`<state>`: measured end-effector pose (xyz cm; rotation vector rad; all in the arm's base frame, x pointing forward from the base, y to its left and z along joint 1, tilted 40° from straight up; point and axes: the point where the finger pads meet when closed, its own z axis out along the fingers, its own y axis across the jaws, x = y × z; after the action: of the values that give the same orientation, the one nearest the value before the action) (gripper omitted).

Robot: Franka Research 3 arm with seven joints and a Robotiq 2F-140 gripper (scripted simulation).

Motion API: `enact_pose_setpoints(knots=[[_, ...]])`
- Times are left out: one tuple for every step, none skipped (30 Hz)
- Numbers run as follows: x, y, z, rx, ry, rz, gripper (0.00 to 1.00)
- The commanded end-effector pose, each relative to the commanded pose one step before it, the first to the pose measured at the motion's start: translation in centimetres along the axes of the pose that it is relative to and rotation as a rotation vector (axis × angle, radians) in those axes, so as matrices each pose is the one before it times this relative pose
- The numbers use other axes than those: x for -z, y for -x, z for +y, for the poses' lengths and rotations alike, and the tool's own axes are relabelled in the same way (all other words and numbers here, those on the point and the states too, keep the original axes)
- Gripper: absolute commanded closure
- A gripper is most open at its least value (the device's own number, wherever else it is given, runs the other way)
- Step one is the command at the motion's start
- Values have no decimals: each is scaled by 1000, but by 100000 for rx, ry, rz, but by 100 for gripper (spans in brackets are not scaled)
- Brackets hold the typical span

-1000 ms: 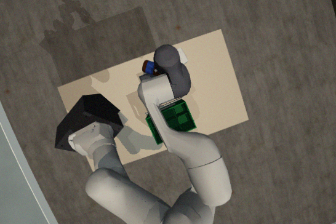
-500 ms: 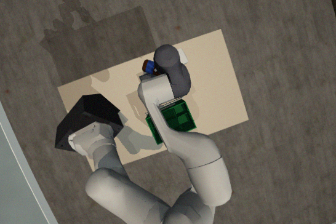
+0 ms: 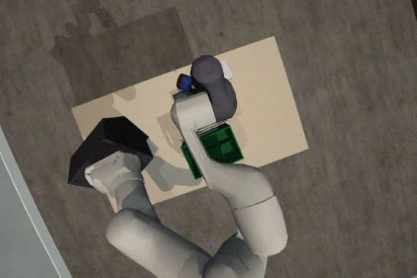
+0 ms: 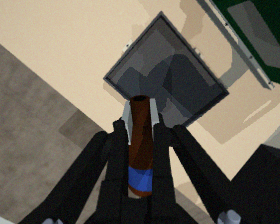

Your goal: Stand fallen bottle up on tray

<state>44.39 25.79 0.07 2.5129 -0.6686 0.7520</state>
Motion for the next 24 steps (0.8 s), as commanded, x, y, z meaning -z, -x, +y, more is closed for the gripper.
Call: enact_pose_setpoints(knots=[[269,210,-183,-576,-680,-298,100],[0,0,0,0,0,0,100],[0,0,0,0,0,0,100],[0,0,0,0,0,0,100],[0,0,0,0,0,0,100],[0,0,0,0,0,0,100],[0,0,0,0,0,2,100],[0,1,0,1,2,12,100],[-1,1,1,1,4,31,100],[-1,3,1,3,8,57,100],[-2,4,2,4,12,90,100],[-3,6,3,6,16,127,100],[-3,7,4,7,21,169,100],[-4,9,5,9,26,214,100],[-5,11,6,11,31,261,100],[-6,13,7,12,35,309,100],[-6,14,7,13,39,357,100],[-6,16,8,14,42,405,100],[-7,17,8,15,43,452,100],[-7,18,8,15,44,497,100],[0,0,0,0,0,0,100],[0,0,0,0,0,0,100],[-6,18,8,14,43,539,100],[-6,19,8,14,41,578,100]])
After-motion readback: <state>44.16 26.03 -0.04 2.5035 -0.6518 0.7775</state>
